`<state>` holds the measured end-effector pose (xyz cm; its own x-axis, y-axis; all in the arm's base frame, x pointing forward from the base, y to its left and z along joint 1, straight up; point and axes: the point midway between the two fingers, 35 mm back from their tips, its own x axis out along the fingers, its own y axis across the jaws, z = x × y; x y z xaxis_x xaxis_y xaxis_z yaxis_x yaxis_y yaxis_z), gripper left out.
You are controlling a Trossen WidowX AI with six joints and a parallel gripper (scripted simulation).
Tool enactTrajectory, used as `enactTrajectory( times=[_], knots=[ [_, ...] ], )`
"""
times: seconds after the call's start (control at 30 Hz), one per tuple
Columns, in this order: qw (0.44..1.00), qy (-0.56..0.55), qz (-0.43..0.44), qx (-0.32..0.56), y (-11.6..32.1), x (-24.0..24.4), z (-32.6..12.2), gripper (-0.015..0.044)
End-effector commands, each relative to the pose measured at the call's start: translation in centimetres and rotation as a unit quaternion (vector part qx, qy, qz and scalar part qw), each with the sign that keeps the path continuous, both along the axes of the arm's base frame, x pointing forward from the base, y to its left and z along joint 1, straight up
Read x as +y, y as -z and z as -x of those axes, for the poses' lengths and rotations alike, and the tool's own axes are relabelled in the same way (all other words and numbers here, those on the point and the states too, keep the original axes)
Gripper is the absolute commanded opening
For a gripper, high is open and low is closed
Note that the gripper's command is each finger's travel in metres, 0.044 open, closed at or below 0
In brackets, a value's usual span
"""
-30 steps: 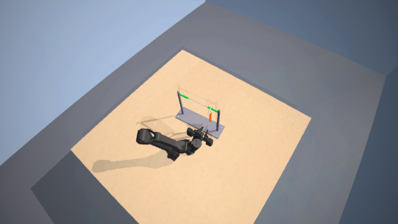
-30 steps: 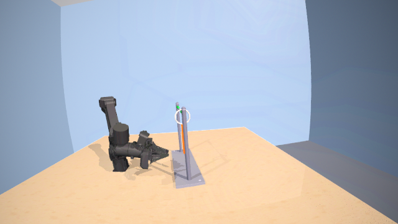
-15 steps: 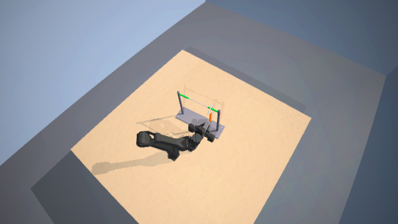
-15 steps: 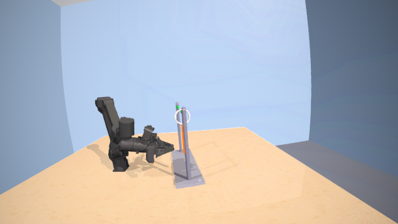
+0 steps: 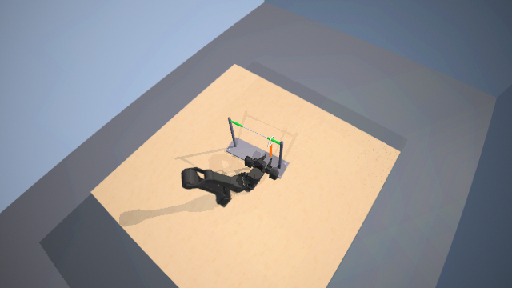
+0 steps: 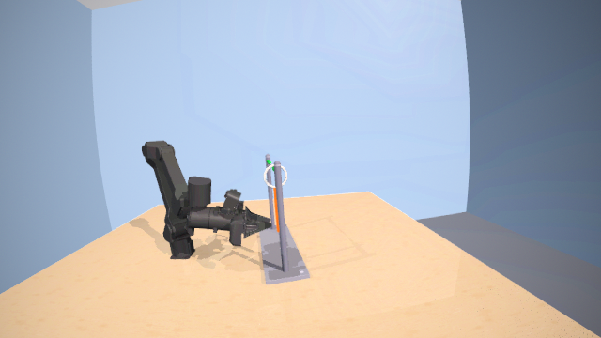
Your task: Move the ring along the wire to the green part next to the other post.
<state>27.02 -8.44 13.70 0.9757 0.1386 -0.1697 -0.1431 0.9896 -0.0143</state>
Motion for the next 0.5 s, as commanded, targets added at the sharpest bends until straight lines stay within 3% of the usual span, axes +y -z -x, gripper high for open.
enactTrajectory(
  times=[0.0,0.47],
  knots=[
    [1.0,0.002,-0.001,0.0,0.1,0.0,-0.8,0.016],
    [1.0,0.002,-0.001,-0.001,0.5,0.3,-2.9,0.016]
  ],
)
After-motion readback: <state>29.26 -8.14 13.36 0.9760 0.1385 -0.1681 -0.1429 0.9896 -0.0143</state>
